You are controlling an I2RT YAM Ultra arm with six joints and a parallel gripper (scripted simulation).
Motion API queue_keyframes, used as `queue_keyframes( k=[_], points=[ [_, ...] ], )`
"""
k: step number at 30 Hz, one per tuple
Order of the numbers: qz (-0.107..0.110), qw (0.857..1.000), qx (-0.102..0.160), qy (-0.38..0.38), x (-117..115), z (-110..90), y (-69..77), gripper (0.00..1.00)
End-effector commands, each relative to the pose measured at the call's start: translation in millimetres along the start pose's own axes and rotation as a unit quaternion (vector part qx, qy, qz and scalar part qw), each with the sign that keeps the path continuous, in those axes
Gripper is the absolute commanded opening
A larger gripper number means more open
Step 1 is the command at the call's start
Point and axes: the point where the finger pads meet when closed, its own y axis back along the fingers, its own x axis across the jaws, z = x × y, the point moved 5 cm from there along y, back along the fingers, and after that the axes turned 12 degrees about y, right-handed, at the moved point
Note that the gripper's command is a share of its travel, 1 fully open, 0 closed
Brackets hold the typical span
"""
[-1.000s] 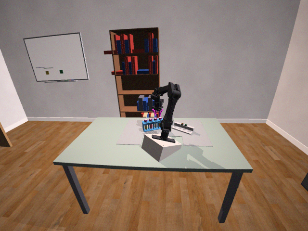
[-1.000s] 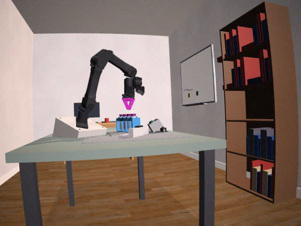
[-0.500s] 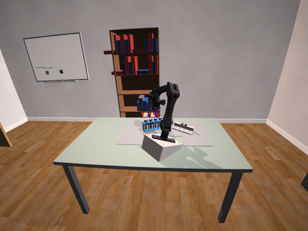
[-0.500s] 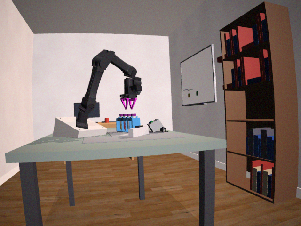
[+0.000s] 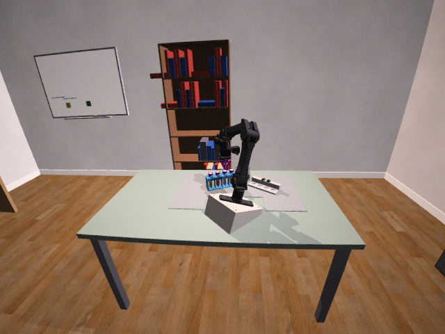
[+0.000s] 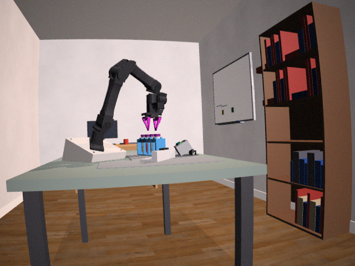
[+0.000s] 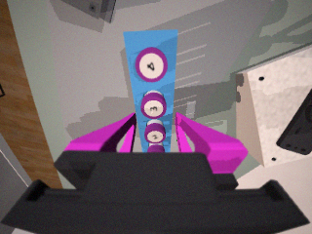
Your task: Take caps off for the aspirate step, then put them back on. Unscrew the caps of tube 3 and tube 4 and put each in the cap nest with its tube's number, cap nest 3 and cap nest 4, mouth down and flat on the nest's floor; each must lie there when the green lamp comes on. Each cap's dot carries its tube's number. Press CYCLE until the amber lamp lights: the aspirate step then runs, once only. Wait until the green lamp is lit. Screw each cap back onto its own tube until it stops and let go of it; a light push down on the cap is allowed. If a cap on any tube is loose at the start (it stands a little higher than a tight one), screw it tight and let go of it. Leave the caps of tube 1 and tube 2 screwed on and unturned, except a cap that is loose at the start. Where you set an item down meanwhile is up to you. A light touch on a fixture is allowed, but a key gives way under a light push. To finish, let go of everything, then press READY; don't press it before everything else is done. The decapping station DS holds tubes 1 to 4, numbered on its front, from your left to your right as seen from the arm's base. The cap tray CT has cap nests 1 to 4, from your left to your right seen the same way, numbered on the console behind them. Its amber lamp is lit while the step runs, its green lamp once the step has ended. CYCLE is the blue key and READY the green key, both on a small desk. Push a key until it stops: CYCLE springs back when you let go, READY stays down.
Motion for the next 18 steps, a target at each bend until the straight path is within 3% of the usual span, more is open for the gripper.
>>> queue_keyframes(
  k=[1,6,18],
  points=[
    [0.011,1.0,-0.002,-0.004,3.8,0.7,-4.1,0.49],
    [0.011,1.0,-0.002,-0.004,4.2,0.7,-18.6,0.49],
    [0.011,1.0,-0.002,-0.004,4.2,0.7,-19.6,0.49]
  ],
)
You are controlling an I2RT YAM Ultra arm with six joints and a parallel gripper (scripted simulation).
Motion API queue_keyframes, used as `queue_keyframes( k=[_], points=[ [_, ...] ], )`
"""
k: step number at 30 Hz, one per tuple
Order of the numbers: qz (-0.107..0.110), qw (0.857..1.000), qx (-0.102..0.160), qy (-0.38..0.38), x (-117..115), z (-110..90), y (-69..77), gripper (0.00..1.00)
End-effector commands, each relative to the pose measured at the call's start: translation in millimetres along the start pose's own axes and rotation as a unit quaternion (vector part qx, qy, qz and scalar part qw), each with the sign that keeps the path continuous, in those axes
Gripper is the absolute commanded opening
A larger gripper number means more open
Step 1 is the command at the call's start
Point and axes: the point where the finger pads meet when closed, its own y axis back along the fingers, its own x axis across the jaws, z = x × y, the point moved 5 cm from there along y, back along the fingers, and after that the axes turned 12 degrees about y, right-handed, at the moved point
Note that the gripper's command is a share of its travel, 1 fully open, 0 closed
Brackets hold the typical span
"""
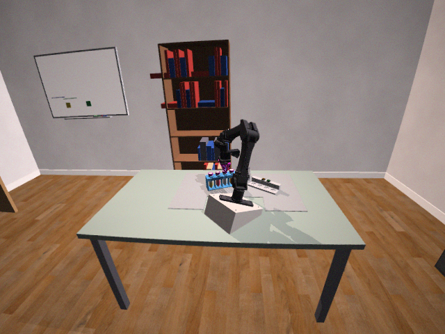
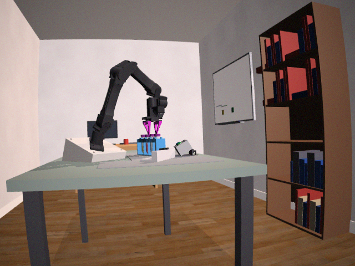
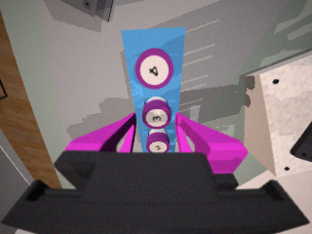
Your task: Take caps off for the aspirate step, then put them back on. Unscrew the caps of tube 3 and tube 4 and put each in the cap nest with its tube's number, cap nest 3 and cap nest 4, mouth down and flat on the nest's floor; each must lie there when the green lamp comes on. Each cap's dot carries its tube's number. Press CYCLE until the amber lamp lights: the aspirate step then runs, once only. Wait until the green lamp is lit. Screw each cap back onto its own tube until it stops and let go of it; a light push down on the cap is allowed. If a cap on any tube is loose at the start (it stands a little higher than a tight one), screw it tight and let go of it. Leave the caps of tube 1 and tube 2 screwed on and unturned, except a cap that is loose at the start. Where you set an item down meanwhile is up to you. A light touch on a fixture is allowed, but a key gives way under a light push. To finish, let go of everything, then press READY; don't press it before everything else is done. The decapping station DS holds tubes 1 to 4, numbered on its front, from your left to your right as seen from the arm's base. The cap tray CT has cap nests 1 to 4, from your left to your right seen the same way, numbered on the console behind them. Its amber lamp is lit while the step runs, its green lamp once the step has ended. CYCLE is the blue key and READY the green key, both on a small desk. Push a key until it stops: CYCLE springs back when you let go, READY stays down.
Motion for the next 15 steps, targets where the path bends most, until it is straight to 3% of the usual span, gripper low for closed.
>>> queue_keyframes(
  k=[1,15],
  points=[
    [0.005,1.0,-0.001,0.001,1.1,0.5,1.6,0.49],
    [0.005,1.0,-0.001,0.001,0.8,0.4,-4.4,0.49]
  ],
)
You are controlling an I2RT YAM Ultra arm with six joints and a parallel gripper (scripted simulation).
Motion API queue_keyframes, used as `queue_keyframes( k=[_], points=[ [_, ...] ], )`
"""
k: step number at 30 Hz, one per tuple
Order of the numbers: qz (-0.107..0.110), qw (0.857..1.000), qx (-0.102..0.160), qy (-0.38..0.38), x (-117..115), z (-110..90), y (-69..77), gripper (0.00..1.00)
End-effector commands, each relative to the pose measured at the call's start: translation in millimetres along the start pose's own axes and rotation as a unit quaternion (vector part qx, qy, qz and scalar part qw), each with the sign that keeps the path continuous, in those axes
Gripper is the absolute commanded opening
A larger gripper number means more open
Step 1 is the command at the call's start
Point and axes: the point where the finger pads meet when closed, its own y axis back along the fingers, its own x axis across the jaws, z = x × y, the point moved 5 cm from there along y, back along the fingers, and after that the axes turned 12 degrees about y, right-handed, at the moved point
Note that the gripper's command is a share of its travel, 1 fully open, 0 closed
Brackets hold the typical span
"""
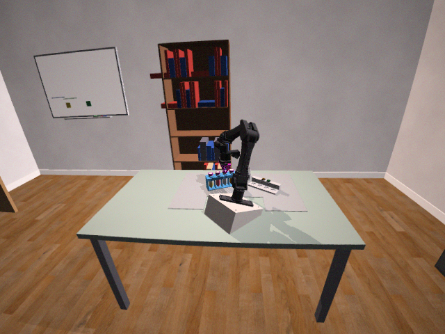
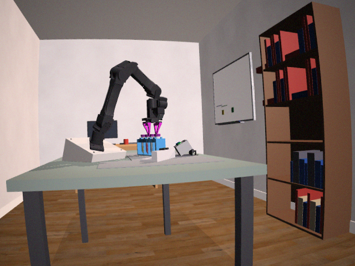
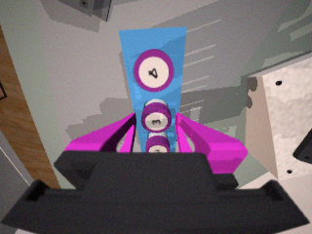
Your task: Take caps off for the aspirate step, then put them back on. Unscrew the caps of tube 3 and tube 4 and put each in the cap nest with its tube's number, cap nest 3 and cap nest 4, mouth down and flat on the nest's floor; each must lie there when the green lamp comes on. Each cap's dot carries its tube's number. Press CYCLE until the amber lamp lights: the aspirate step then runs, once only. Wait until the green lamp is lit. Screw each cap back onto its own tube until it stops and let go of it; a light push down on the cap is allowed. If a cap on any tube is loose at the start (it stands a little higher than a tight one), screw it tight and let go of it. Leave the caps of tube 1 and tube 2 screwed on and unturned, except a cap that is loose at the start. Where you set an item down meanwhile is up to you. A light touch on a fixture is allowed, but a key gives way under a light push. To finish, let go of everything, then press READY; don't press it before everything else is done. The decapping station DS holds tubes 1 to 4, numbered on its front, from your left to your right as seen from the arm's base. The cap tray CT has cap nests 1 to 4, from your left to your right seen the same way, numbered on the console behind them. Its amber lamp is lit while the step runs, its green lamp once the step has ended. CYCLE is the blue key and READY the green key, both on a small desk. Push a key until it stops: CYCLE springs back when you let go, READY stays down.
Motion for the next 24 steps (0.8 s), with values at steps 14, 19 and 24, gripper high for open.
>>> queue_keyframes(
  k=[14,19,24],
  points=[
    [0.005,1.0,-0.001,0.001,1.2,0.3,-0.5,0.0],
    [0.005,1.0,-0.001,0.001,1.2,0.3,-0.5,0.0],
    [0.005,1.0,-0.001,0.026,1.2,0.3,-0.5,0.0]
  ],
)
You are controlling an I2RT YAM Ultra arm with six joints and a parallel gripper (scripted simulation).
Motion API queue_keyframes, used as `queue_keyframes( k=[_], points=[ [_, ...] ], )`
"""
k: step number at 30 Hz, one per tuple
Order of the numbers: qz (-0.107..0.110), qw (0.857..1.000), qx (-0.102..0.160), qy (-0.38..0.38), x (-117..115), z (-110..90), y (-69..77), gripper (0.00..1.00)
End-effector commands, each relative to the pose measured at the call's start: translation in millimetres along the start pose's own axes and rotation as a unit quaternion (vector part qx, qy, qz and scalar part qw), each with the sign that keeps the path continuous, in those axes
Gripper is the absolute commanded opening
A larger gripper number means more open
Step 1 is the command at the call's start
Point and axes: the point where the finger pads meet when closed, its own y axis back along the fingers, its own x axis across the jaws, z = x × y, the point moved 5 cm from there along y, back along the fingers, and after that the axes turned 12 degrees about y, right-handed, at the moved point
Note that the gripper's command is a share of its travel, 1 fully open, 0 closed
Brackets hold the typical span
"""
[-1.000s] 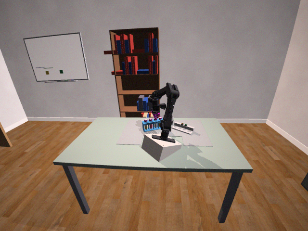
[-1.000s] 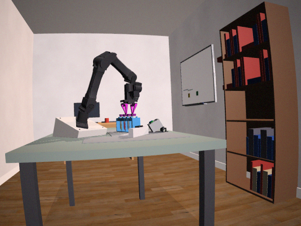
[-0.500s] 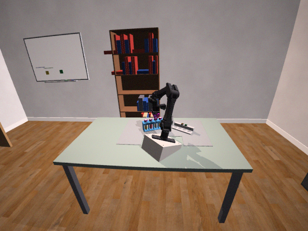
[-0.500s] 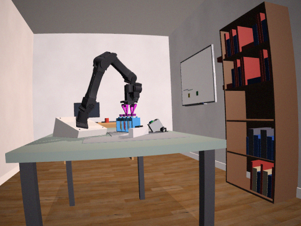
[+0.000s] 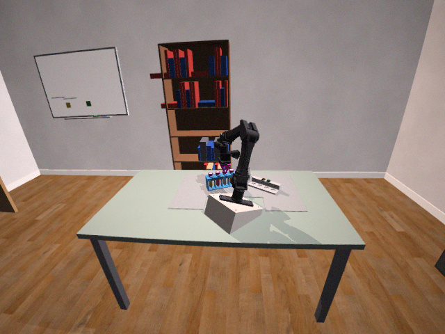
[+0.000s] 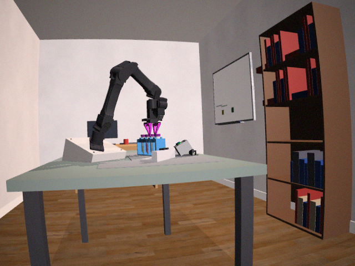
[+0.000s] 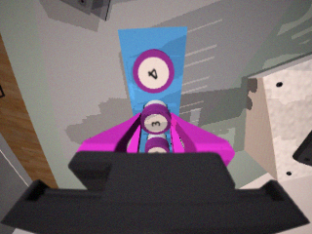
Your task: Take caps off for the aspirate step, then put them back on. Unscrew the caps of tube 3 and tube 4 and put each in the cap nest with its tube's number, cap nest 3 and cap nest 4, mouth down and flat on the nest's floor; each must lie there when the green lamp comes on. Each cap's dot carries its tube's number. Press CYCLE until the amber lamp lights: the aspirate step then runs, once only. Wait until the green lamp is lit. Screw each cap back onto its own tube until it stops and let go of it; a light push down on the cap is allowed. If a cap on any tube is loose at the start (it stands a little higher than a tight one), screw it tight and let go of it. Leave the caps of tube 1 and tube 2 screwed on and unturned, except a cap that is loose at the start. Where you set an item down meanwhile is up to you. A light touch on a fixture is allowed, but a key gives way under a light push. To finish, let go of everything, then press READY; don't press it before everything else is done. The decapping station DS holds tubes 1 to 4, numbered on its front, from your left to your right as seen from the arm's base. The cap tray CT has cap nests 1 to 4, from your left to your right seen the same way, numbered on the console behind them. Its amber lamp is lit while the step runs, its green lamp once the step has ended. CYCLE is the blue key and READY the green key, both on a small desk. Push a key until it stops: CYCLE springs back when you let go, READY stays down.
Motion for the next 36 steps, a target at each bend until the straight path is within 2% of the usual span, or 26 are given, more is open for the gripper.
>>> queue_keyframes(
  k=[1,6,8,11,17,23,25,30,36],
  points=[
    [0.006,0.999,-0.001,0.047,1.7,0.6,2.6,0.0],
    [0.006,0.985,-0.002,0.171,1.7,0.6,2.8,0.0],
    [0.006,0.985,-0.002,0.171,1.7,0.6,2.8,0.0],
    [0.005,0.97,-0.003,0.244,1.7,0.6,2.8,0.0],
    [0.005,0.922,-0.003,0.386,1.7,0.6,3.0,0.0],
    [0.004,0.854,-0.004,0.52,1.7,0.6,3.2,0.0],
    [0.004,0.854,-0.004,0.52,1.7,0.6,3.2,0.0],
    [0.004,0.783,-0.005,0.622,1.7,0.6,3.3,0.0],
    [0.003,0.681,-0.005,0.732,1.7,0.6,3.5,0.0]
  ],
)
